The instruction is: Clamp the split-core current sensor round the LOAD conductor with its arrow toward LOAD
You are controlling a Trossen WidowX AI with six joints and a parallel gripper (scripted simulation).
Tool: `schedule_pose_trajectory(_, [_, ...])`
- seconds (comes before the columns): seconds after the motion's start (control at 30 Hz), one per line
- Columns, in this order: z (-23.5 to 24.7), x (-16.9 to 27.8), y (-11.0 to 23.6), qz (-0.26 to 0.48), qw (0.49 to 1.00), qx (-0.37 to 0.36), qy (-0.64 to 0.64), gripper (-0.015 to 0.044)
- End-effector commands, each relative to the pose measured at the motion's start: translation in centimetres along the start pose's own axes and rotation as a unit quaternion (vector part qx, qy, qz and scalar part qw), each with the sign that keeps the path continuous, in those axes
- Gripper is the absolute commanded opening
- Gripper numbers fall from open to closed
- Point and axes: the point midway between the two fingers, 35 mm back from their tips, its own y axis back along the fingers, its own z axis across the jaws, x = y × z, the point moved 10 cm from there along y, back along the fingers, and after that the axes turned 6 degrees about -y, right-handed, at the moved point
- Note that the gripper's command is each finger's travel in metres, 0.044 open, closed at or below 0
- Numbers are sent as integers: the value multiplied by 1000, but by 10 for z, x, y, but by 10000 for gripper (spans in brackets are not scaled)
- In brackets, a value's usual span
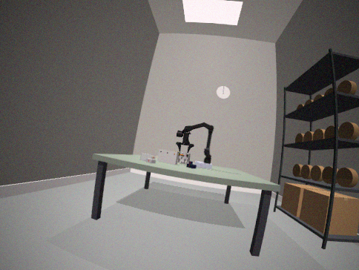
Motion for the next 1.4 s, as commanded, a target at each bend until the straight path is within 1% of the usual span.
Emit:
schedule_pose_trajectory(0.0, [5,3,-24,5,1000,24,3,440])
schedule_pose_trajectory(0.07, [6,4,-35,7,999,35,4,440])
schedule_pose_trajectory(0.33, [6,4,-37,7,999,35,4,440])
schedule_pose_trajectory(0.9, [4,4,-64,7,999,35,4,440])
schedule_pose_trajectory(1.13, [4,4,-65,7,999,35,4,440])
schedule_pose_trajectory(1.37, [5,4,-61,6,1000,29,2,393])
